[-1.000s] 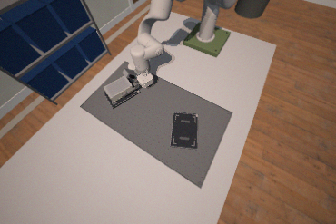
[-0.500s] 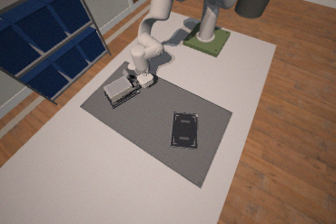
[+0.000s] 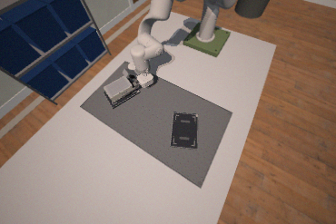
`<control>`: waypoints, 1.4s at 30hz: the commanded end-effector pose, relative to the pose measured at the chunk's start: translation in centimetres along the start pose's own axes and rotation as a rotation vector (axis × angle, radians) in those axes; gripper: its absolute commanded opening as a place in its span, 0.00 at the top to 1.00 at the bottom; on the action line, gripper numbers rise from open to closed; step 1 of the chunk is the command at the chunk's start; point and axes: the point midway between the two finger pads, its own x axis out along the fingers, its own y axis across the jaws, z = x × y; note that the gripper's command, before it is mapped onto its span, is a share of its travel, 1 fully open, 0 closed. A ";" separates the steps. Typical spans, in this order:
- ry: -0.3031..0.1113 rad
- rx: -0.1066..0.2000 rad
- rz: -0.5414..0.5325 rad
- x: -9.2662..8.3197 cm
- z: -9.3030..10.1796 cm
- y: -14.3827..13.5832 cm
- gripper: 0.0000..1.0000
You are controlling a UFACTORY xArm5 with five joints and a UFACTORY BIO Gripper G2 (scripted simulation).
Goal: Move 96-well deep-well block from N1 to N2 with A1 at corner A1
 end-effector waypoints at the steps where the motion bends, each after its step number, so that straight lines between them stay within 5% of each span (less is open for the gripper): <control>1: -0.004 0.000 0.000 0.1 0.2 0.0 1.00; 42: -0.004 0.000 0.000 0.1 -0.3 0.0 1.00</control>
